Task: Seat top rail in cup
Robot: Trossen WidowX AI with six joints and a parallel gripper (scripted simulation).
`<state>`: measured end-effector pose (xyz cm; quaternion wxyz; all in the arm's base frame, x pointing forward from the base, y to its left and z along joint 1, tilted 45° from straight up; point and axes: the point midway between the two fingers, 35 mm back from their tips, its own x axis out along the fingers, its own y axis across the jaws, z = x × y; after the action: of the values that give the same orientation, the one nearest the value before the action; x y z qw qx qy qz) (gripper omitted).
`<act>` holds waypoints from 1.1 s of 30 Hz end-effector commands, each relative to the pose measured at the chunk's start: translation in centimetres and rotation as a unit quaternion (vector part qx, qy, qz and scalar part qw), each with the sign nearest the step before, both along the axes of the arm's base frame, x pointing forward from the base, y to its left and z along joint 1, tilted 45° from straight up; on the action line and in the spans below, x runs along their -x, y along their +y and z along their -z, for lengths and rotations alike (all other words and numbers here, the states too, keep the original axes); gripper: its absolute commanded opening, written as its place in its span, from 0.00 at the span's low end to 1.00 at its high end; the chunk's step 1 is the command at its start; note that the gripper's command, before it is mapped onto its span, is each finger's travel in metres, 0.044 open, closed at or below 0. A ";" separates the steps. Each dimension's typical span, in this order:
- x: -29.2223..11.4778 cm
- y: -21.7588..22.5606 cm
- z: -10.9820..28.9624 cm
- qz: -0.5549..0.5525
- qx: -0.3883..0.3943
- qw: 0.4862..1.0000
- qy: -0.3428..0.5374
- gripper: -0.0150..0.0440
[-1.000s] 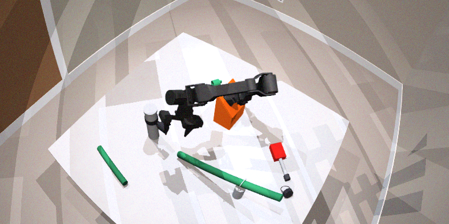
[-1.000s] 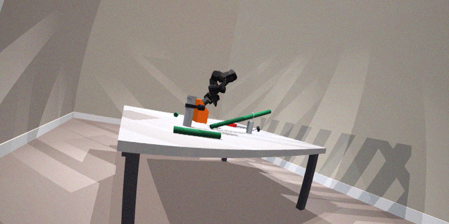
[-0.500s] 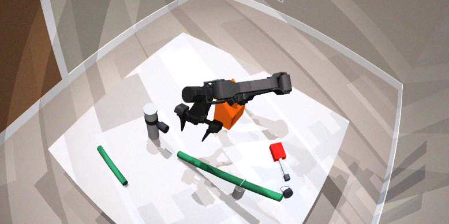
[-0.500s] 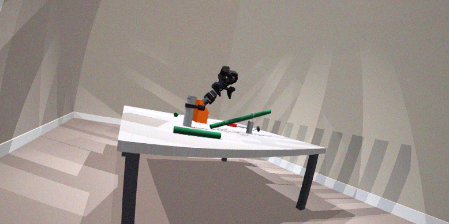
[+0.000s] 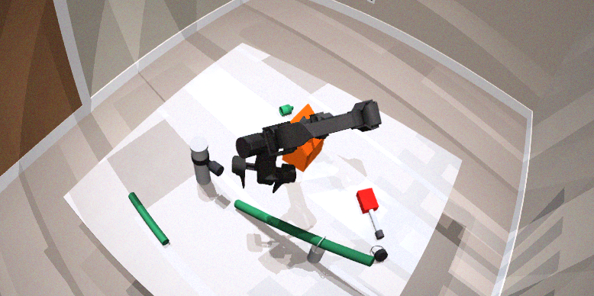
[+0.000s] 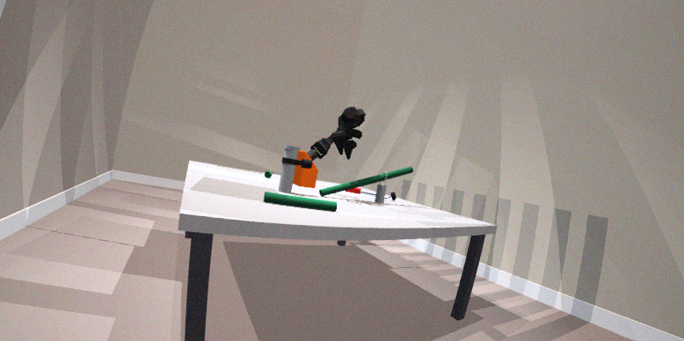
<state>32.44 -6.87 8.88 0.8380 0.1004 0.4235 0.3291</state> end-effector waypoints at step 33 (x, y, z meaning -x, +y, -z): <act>-1.8 9.4 5.3 -0.398 0.121 0.890 -0.185 1.00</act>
<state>34.52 2.03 4.04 0.7073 -0.2474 0.2997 0.5905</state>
